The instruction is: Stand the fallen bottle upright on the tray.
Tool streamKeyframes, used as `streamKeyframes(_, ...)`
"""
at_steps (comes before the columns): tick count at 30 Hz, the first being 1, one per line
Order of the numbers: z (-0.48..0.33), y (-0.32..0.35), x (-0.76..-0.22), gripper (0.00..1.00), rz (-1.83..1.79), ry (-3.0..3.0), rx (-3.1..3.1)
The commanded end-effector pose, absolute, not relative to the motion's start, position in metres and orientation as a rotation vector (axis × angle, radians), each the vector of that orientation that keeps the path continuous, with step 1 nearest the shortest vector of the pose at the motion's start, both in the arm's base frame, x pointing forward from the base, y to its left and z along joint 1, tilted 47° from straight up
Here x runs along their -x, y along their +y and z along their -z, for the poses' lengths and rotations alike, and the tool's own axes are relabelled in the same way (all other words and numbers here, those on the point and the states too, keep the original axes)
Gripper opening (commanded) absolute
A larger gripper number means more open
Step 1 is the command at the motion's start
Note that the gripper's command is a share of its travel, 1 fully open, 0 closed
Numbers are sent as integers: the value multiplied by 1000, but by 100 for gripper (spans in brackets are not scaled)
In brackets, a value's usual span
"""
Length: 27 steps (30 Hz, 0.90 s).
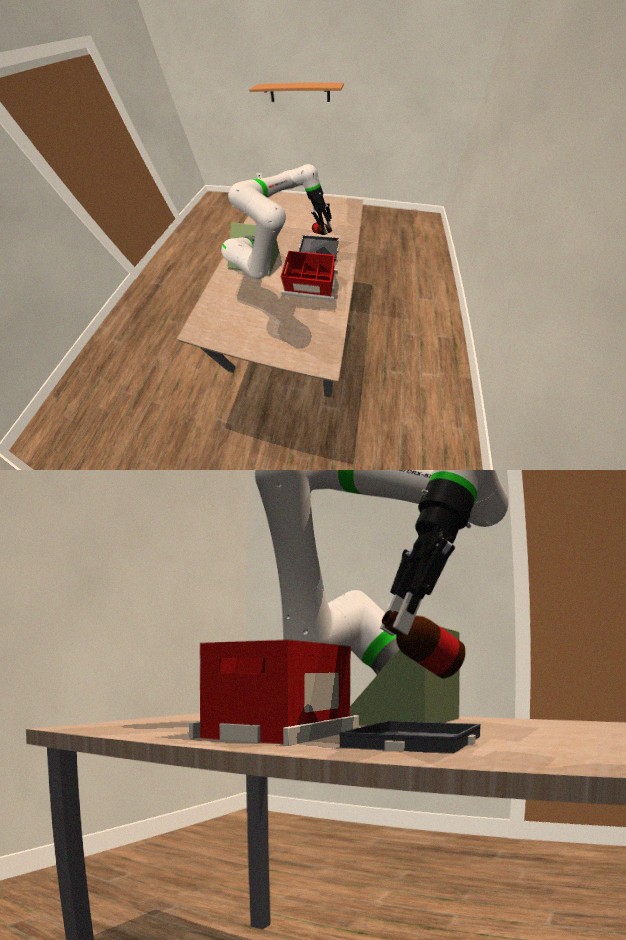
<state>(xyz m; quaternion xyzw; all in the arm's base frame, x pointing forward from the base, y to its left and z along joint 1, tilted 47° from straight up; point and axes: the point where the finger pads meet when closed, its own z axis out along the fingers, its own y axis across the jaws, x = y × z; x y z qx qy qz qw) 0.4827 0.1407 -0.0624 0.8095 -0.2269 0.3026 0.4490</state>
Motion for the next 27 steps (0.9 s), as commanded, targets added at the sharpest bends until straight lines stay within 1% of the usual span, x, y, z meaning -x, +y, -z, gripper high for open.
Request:
streamKeyframes(1, 63, 141, -483, 0, -765, -552, -1995)
streamKeyframes(27, 63, 142, -482, 0, -812, -523, -1974)
